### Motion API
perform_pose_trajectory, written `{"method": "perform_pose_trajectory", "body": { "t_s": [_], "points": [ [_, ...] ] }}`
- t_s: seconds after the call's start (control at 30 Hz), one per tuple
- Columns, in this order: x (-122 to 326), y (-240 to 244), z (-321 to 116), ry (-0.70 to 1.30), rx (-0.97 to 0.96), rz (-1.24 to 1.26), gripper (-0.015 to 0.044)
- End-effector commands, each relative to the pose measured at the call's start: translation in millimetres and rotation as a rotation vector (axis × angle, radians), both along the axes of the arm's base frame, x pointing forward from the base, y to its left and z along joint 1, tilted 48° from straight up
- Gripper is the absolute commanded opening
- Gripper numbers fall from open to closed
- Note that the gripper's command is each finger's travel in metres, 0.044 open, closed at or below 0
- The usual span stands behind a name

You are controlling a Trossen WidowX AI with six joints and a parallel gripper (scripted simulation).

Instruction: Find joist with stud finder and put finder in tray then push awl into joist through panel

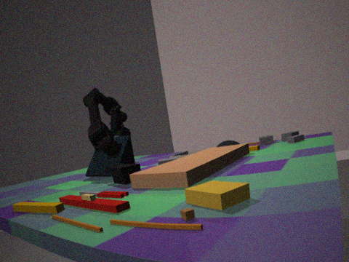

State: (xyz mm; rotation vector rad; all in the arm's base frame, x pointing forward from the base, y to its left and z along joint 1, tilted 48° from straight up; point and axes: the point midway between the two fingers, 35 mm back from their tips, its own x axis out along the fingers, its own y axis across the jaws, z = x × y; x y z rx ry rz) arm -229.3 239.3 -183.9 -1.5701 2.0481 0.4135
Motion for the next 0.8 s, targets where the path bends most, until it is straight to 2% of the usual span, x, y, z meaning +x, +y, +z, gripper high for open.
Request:
{"method": "perform_pose_trajectory", "body": {
  "t_s": [0.0, 0.17, 0.4, 0.57, 0.77],
  "points": [
    [2, 2, 1, -0.001, 0.004, -0.004, 0.0426],
    [63, 50, 36, -0.048, 0.095, -0.100, 0.0440],
    [167, 86, 84, -0.152, 0.205, -0.240, 0.0440],
    [251, 86, 120, -0.256, 0.269, -0.350, 0.0440],
    [344, 55, 163, -0.405, 0.316, -0.481, 0.0440]
  ]
}}
